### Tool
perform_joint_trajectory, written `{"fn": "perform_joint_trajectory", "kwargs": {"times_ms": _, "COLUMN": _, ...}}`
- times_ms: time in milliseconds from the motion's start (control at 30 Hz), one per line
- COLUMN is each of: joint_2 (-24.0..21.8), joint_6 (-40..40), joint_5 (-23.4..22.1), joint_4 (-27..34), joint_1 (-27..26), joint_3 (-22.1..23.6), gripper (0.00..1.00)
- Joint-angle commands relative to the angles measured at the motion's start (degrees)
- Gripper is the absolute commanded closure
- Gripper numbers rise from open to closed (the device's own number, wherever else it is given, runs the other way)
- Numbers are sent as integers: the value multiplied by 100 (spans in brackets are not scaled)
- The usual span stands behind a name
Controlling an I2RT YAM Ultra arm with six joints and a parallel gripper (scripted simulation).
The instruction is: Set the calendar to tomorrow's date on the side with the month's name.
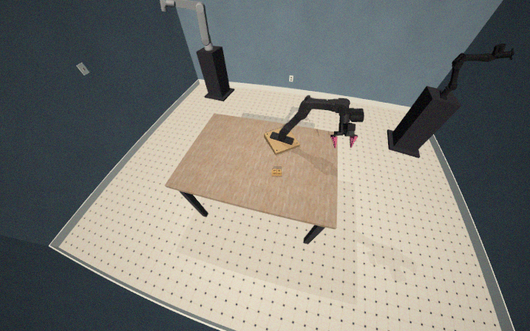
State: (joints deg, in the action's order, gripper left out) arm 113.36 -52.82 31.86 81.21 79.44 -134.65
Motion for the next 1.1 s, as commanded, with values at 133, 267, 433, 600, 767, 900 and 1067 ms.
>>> {"fn": "perform_joint_trajectory", "kwargs": {"times_ms": 133, "joint_2": -493, "joint_6": -431, "joint_5": -612, "joint_4": -181, "joint_1": -1269, "joint_3": 903, "gripper": 0}}
{"fn": "perform_joint_trajectory", "kwargs": {"times_ms": 267, "joint_2": -685, "joint_6": -722, "joint_5": -1058, "joint_4": -246, "joint_1": -2194, "joint_3": 1494, "gripper": 0}}
{"fn": "perform_joint_trajectory", "kwargs": {"times_ms": 433, "joint_2": -956, "joint_6": -1135, "joint_5": -1691, "joint_4": -325, "joint_1": -3506, "joint_3": 2333, "gripper": 0}}
{"fn": "perform_joint_trajectory", "kwargs": {"times_ms": 600, "joint_2": -1171, "joint_6": -1463, "joint_5": -2195, "joint_4": -398, "joint_1": -4551, "joint_3": 3001, "gripper": 0}}
{"fn": "perform_joint_trajectory", "kwargs": {"times_ms": 767, "joint_2": -1353, "joint_6": -1741, "joint_5": -2622, "joint_4": -436, "joint_1": -5434, "joint_3": 3566, "gripper": 0}}
{"fn": "perform_joint_trajectory", "kwargs": {"times_ms": 900, "joint_2": -1473, "joint_6": -1924, "joint_5": -2903, "joint_4": -530, "joint_1": -6016, "joint_3": 3938, "gripper": 0}}
{"fn": "perform_joint_trajectory", "kwargs": {"times_ms": 1067, "joint_2": -1675, "joint_6": -2234, "joint_5": -3379, "joint_4": -579, "joint_1": -7003, "joint_3": 4569, "gripper": 0}}
